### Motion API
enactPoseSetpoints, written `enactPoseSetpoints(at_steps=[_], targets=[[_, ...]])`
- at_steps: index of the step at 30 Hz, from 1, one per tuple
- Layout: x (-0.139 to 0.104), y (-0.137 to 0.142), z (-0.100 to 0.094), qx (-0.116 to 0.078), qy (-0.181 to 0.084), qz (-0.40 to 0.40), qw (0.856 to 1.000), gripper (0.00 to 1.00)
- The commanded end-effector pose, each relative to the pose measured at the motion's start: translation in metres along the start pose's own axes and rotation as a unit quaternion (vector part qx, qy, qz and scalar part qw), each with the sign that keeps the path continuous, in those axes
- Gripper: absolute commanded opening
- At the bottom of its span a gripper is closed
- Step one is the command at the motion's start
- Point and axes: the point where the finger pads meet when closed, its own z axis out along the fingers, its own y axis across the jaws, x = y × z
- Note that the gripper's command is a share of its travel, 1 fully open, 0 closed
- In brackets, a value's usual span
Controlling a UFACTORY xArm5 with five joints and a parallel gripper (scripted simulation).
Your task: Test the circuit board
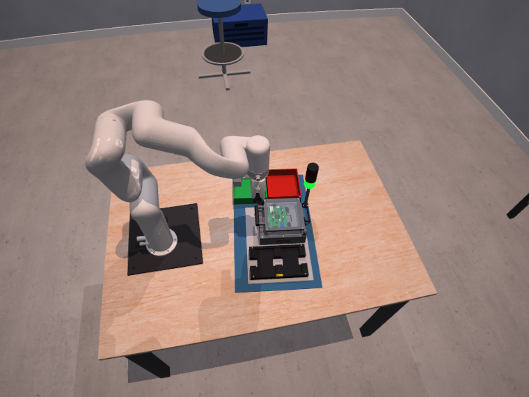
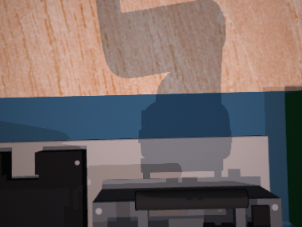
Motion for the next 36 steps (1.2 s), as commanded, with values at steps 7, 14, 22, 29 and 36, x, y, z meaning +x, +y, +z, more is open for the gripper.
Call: enactPoseSetpoints(at_steps=[7, 14, 22, 29, 36], targets=[[-0.001, 0.000, -0.001, 0.000, -0.002, 0.000, 1.000, 0.00], [-0.001, 0.000, -0.001, 0.000, -0.002, 0.000, 1.000, 0.00], [-0.001, 0.005, -0.001, 0.000, -0.002, 0.000, 1.000, 0.00], [0.000, 0.029, -0.001, 0.000, -0.002, 0.000, 1.000, 0.00], [0.001, 0.057, -0.001, 0.000, -0.001, 0.000, 1.000, 0.00]])
